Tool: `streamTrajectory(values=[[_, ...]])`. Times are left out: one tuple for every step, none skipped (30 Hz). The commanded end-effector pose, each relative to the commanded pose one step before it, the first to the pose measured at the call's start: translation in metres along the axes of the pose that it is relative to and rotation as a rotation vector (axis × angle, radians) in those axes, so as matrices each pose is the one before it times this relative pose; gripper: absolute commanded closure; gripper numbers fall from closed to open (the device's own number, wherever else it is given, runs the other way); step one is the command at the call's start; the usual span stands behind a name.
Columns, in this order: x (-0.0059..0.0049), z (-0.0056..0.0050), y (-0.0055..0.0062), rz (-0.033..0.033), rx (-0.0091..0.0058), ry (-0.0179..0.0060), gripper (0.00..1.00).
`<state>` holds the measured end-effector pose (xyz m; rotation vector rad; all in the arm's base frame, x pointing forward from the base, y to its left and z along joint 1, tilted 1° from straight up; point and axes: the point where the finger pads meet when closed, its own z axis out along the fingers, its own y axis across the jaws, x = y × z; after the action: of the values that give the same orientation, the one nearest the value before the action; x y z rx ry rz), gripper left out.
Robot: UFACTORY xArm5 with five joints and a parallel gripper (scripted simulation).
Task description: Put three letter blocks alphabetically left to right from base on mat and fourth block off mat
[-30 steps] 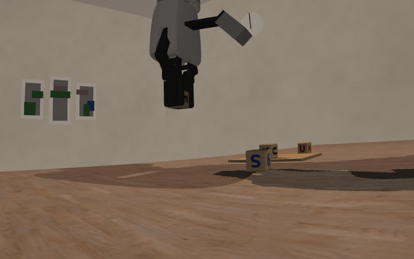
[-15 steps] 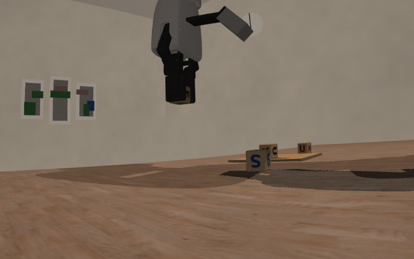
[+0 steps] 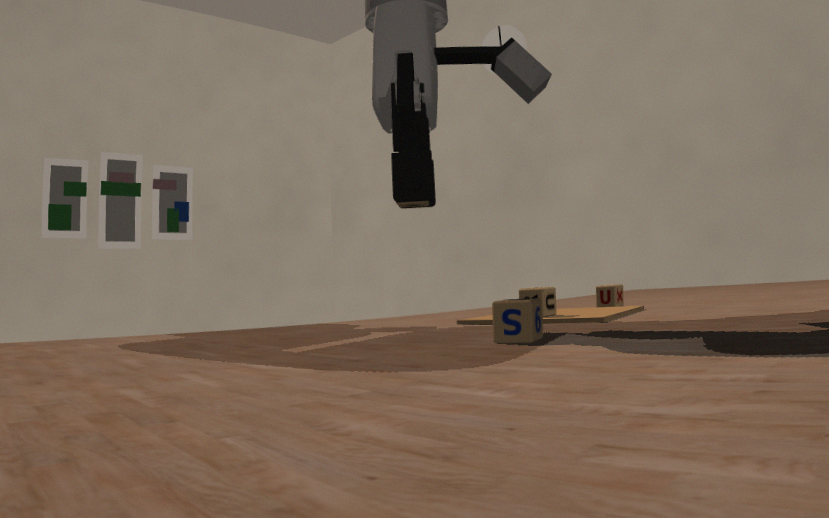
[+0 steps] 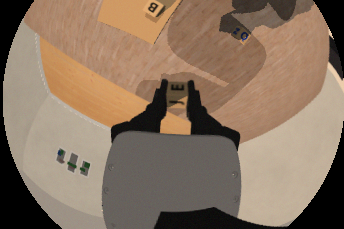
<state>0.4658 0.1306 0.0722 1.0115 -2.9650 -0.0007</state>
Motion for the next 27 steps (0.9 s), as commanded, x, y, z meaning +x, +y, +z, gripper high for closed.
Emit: streamTrajectory(values=[[0.01620,-0.00319,-0.01455,-0.13922,0.00444,-0.00903,0.79],[0.00363,-0.00021,-0.00196,-0.02457,0.00005,-0.00006,0.79],[0.00369,-0.00020,-0.00183,-0.02455,0.00006,-0.00006,0.79],[0.00366,-0.00019,-0.00166,-0.02400,0.00006,-0.00006,0.79],[0.00377,-0.00018,-0.00155,-0.02443,0.00006,-0.00006,0.79],[0.00395,-0.00018,-0.00147,-0.02534,0.00006,-0.00006,0.79],[0.00378,-0.00016,-0.00125,-0.02397,0.00006,-0.00005,0.79],[0.00389,-0.00015,-0.00114,-0.02447,0.00007,-0.00005,0.79],[0.00000,0.00000,0.00000,0.00000,0.00000,0.00000,0.79],[0.00000,0.00000,0.00000,0.00000,0.00000,0.00000,0.79],[0.01025,-0.00035,-0.00253,-0.06412,0.00018,-0.00012,0.79],[0.00436,-0.00013,-0.00070,-0.02696,0.00008,-0.00004,0.79],[0.00285,-0.00008,-0.00035,-0.01758,0.00005,-0.00003,0.79],[0.00353,-0.00009,-0.00034,-0.02175,0.00007,-0.00003,0.79],[0.00397,-0.00009,-0.00025,-0.02446,0.00008,-0.00003,0.79],[0.00391,-0.00008,-0.00011,-0.02415,0.00008,-0.00003,0.79],[0.00412,-0.00007,0.00003,-0.02550,0.00008,-0.00003,0.79],[0.00387,-0.00006,0.00016,-0.02403,0.00008,-0.00002,0.79],[0.00396,-0.00005,0.00030,-0.02469,0.00008,-0.00002,0.79],[0.00392,-0.00004,0.00044,-0.02461,0.00008,-0.00002,0.79],[0.00391,-0.00003,0.00058,-0.02474,0.00008,-0.00001,0.79],[0.00386,-0.00002,0.00071,-0.02460,0.00008,-0.00001,0.79],[0.00371,-0.00001,0.00082,-0.02392,0.00008,-0.00001,0.79],[0.00384,0.00000,0.00099,-0.02505,0.00009,0.00000,0.79],[0.00372,0.00001,0.00111,-0.02458,0.00009,0.00000,0.79],[0.00000,0.00000,0.00000,0.00000,0.00000,0.00000,0.79],[0.00000,0.00000,0.00000,0.00000,0.00000,0.00000,0.79]])
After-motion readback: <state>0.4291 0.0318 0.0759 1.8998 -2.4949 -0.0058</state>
